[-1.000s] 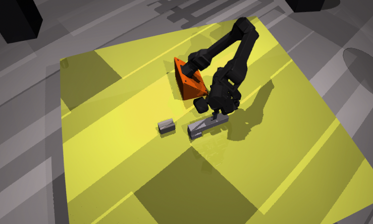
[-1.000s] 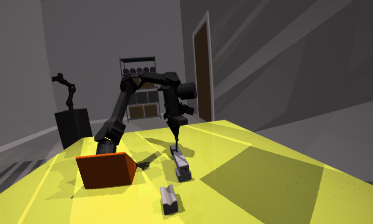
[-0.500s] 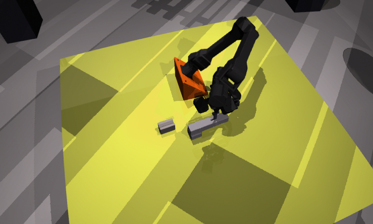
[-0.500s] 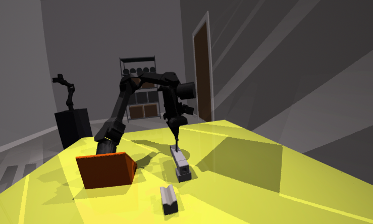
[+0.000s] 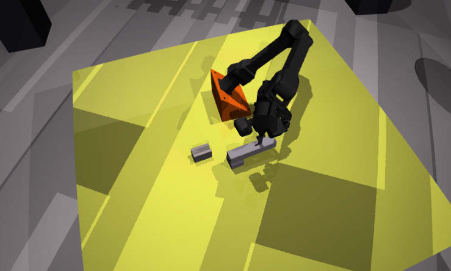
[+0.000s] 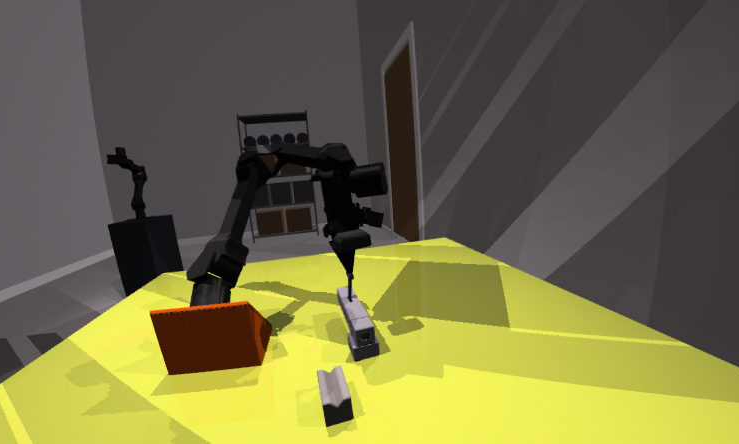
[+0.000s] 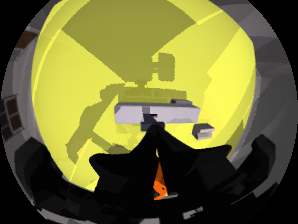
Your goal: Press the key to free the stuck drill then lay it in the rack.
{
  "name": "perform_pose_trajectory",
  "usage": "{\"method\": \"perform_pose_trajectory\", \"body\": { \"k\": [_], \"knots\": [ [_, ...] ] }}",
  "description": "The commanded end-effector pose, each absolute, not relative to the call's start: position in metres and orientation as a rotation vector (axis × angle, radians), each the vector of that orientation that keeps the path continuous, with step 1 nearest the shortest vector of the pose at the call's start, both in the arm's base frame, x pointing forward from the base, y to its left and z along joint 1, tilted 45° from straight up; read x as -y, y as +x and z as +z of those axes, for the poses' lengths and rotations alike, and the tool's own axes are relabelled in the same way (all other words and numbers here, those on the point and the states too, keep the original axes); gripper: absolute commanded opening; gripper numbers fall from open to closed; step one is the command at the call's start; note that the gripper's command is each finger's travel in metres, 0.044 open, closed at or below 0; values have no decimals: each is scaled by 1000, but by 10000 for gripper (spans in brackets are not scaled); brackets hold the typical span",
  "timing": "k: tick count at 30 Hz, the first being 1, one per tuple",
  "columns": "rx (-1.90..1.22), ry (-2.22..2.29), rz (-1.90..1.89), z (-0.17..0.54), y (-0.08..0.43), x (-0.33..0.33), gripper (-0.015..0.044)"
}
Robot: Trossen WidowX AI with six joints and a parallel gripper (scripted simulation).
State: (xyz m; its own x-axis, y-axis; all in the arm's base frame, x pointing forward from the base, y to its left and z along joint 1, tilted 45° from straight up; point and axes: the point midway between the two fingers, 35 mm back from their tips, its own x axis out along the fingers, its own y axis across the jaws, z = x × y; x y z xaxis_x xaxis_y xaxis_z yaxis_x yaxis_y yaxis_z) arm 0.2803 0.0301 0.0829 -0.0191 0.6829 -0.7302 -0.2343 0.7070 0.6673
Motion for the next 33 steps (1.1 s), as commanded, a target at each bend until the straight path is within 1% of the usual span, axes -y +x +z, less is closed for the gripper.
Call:
{"method": "perform_pose_trajectory", "body": {
  "k": [1, 33],
  "knots": [
    [-1462, 412, 799, 69, 272, -46, 0],
    [-1461, 412, 799, 67, 272, -51, 0]
  ]
}}
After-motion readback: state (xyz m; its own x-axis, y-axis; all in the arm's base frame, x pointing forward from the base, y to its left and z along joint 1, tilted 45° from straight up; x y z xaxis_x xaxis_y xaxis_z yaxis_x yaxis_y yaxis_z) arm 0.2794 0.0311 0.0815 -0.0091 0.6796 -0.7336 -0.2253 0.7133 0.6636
